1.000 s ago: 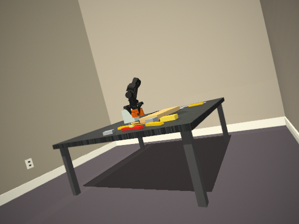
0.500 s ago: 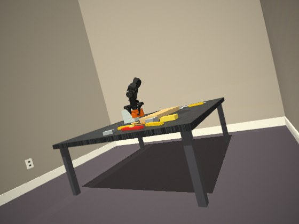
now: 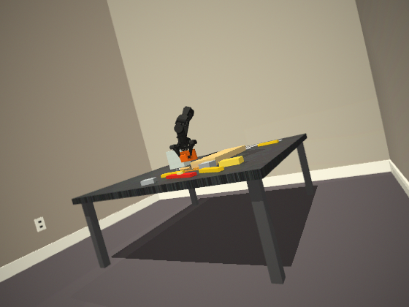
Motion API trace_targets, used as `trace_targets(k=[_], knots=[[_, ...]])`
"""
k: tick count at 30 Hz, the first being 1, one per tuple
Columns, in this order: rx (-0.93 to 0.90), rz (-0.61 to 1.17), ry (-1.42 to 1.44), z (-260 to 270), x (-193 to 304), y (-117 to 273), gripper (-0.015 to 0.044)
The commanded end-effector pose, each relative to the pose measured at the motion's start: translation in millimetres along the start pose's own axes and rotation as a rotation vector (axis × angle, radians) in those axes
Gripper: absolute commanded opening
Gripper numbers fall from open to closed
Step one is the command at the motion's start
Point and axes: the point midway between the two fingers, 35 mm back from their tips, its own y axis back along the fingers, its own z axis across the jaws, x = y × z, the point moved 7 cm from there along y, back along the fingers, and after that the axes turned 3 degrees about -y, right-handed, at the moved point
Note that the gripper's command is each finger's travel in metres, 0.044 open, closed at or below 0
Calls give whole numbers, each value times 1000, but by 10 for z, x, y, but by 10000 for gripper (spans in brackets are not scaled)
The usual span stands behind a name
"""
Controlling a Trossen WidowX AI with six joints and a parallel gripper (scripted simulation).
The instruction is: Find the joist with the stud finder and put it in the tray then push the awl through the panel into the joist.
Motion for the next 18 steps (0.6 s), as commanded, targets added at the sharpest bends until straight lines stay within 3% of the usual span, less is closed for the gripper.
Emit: trace_targets(k=[1, 18], knots=[[-1, 25, -2, -2, -20, 15, 0], [5, 98, -4, 2, -93, 6, 0]])
